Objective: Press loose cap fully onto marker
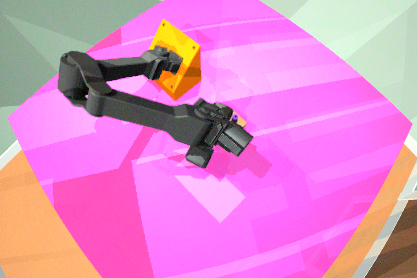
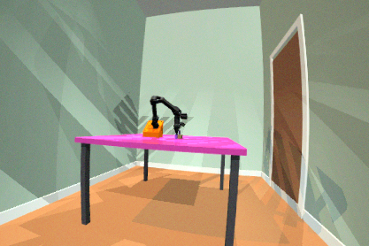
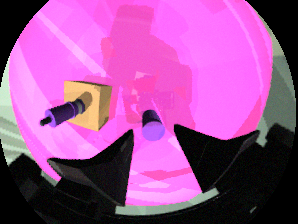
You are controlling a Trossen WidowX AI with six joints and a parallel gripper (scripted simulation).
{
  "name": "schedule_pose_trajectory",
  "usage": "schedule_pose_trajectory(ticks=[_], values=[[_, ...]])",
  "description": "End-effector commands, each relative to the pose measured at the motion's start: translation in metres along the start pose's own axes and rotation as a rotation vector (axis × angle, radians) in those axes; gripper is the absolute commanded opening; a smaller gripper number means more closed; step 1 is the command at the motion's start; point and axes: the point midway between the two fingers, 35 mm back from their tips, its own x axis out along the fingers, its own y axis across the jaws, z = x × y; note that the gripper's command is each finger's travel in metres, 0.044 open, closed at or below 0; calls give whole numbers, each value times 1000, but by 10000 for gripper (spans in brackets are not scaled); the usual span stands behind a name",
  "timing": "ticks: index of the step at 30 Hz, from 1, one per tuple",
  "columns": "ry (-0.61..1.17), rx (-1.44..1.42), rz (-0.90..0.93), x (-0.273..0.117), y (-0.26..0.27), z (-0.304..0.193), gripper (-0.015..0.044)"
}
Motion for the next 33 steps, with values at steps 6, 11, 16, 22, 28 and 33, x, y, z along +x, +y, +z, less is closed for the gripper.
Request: schedule_pose_trajectory(ticks=[6,11,16,22,28,33], values=[[7,-10,-4,17,1,-2,250],[8,-10,-4,24,1,-3,250],[8,-10,-6,32,1,-3,250],[9,-10,-7,36,0,-3,197],[9,-10,-7,36,0,-3,118],[9,-10,-7,36,0,-4,85]])
